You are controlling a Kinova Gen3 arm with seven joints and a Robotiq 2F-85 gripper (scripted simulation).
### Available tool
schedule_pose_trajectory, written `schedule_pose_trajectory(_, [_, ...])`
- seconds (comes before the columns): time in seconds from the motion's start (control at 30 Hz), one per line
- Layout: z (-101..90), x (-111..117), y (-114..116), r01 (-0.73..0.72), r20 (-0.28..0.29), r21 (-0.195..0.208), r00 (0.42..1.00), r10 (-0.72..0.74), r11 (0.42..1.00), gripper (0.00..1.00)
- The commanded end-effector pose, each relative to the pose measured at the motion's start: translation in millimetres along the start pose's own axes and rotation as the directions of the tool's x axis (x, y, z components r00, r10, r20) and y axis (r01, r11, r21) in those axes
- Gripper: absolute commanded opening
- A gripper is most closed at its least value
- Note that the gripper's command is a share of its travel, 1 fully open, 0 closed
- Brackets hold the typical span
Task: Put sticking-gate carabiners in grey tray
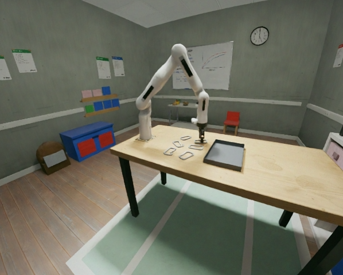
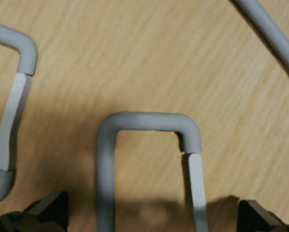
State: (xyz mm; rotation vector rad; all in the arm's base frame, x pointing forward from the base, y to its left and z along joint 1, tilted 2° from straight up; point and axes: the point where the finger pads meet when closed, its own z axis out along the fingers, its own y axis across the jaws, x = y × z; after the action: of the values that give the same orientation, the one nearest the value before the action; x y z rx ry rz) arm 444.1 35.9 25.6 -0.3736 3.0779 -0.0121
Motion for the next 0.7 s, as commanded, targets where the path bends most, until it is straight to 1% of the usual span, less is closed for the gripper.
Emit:
schedule_pose_trajectory(0.0, [-0.7, -1, 0, 0.000, 0.002, 0.000, 1.000, 0.000, 1.000, 1.00])
schedule_pose_trajectory(0.13, [-0.7, -1, 0, 0.000, 0.002, 0.000, 1.000, 0.000, 1.000, 1.00])
schedule_pose_trajectory(0.17, [-70.6, 3, -1, 0.000, 0.002, 0.000, 1.000, 0.000, 1.000, 1.00])
schedule_pose_trajectory(0.27, [-72.3, 4, -1, 0.000, 0.002, 0.000, 1.000, 0.000, 1.000, 1.00])
schedule_pose_trajectory(0.37, [-81.8, 4, -1, 0.000, 0.002, 0.000, 1.000, 0.000, 1.000, 1.00])
schedule_pose_trajectory(0.67, [-81.8, 4, -1, 0.000, 0.002, 0.000, 1.000, 0.000, 1.000, 1.00])
